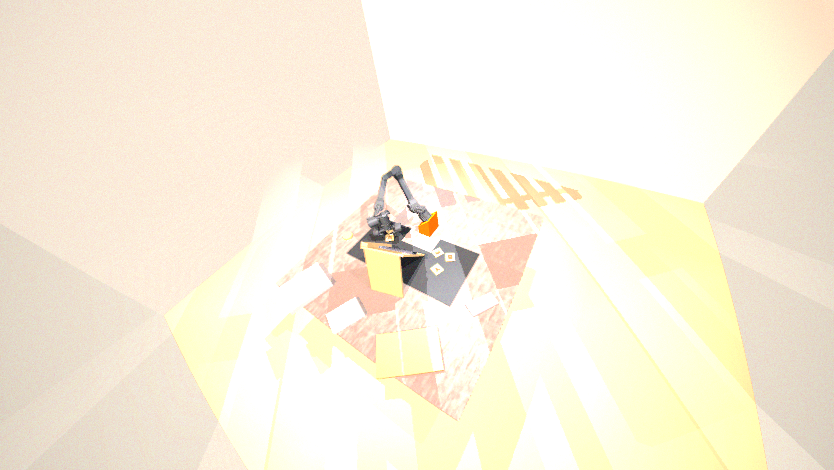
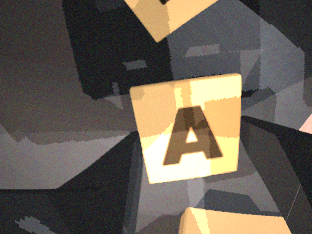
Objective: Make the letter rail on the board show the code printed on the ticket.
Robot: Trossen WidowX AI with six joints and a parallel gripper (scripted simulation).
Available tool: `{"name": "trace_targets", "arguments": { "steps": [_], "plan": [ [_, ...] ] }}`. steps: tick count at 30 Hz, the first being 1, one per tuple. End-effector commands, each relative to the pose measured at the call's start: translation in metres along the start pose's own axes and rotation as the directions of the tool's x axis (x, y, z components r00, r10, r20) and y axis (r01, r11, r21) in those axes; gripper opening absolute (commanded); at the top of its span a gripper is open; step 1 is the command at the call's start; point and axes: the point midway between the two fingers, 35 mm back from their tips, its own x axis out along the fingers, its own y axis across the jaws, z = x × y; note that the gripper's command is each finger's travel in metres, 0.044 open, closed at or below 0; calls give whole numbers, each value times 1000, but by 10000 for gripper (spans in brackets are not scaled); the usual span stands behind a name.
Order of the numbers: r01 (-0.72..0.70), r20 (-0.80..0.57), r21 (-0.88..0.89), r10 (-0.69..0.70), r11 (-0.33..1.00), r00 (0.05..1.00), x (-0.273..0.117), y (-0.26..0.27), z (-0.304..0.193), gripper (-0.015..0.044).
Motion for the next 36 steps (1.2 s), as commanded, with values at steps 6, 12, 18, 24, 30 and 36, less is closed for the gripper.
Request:
{"name": "trace_targets", "arguments": {
  "steps": [6,12,18,24,30,36],
  "plan": [
    [-6,2,7,6,1000,1000,-5,0,0,0],
    [-6,2,7,6,1000,1000,-8,-1,-1,0],
    [-6,2,7,6,1000,1000,-11,-2,-2,0],
    [-5,2,7,5,1000,1000,-13,-2,-3,0],
    [-5,2,7,5,1000,1000,-16,-3,-3,0],
    [-5,1,7,5,1000,1000,-19,-3,-3,0]
  ]
}}
